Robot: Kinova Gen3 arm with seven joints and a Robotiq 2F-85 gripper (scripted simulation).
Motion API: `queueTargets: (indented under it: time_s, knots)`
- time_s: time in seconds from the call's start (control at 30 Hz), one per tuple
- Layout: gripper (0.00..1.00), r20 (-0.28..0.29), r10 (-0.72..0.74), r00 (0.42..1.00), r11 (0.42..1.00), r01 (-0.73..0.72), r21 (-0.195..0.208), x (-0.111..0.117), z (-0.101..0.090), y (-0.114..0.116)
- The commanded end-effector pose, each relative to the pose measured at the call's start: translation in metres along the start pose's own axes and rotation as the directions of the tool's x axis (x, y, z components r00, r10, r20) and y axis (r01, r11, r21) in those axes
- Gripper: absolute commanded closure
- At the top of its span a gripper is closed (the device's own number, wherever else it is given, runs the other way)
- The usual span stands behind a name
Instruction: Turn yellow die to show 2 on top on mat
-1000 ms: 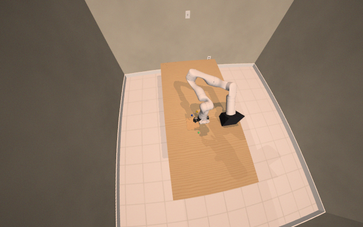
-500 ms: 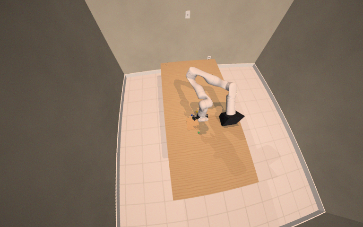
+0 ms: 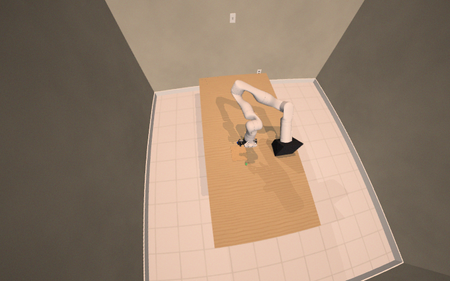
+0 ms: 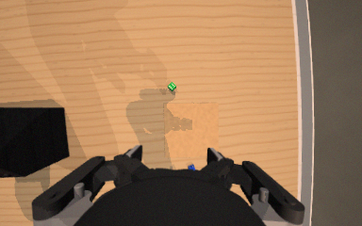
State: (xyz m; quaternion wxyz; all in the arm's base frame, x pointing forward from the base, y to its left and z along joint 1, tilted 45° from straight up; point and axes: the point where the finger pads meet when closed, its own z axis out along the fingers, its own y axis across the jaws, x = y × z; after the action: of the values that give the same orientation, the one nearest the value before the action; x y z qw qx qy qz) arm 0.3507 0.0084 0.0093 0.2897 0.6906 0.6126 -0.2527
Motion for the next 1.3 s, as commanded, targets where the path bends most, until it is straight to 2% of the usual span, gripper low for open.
queueTargets:
  time_s: [0.0,0.3,0.33,0.7,0.73,1.07,1.1,1.27]
  knots:
    - [0.00,-0.003,0.049,0.999,0.999,-0.049,0.004,-0.021,-0.001,0.001]
    - [0.00,-0.003,0.049,0.999,0.999,-0.049,0.004,-0.021,-0.001,0.001]
    - [0.00,-0.002,0.098,0.995,0.995,-0.098,0.004,-0.045,0.001,0.002]
    - [0.00,-0.002,0.098,0.995,0.995,-0.098,0.004,-0.045,0.001,0.002]
    - [0.00,-0.001,0.147,0.989,0.989,-0.147,0.004,-0.068,0.002,0.001]
    - [0.00,-0.001,0.147,0.989,0.989,-0.147,0.004,-0.068,0.002,0.001]
    - [0.00,0.000,0.192,0.981,0.981,-0.192,0.006,-0.090,0.004,-0.002]
    - [0.00,0.000,0.192,0.981,0.981,-0.192,0.006,-0.090,0.004,-0.002]
